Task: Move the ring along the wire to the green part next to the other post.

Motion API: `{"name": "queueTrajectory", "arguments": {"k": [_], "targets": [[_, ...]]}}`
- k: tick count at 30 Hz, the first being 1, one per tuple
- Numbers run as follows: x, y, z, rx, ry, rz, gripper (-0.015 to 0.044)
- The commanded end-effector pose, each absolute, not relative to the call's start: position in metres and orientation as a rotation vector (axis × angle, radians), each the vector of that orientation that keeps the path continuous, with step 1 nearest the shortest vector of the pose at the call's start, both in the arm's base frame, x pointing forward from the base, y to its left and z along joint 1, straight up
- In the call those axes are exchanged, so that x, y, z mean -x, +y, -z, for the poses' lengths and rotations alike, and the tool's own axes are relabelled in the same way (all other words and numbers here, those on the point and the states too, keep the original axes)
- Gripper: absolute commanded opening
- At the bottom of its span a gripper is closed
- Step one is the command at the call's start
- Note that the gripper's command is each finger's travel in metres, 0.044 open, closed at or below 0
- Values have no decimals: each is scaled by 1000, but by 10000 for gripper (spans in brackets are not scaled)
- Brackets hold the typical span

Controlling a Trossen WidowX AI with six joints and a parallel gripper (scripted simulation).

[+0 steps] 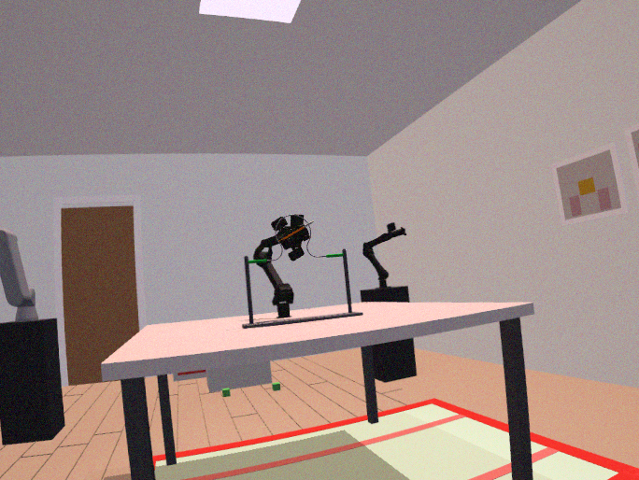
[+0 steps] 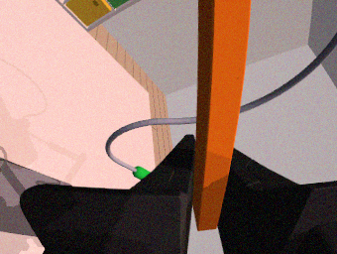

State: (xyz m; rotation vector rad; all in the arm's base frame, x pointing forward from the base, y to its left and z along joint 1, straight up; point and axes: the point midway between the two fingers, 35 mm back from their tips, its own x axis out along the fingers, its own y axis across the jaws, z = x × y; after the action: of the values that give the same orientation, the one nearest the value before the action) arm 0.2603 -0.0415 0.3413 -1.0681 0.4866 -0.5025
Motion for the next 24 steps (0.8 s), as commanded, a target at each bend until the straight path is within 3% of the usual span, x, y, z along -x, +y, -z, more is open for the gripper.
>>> {"name": "queueTrajectory", "arguments": {"k": [1, 24], "targets": [[-259, -43, -343, 1110, 480, 518, -150], [-259, -46, -356, 1426, 432, 596, -150]]}}
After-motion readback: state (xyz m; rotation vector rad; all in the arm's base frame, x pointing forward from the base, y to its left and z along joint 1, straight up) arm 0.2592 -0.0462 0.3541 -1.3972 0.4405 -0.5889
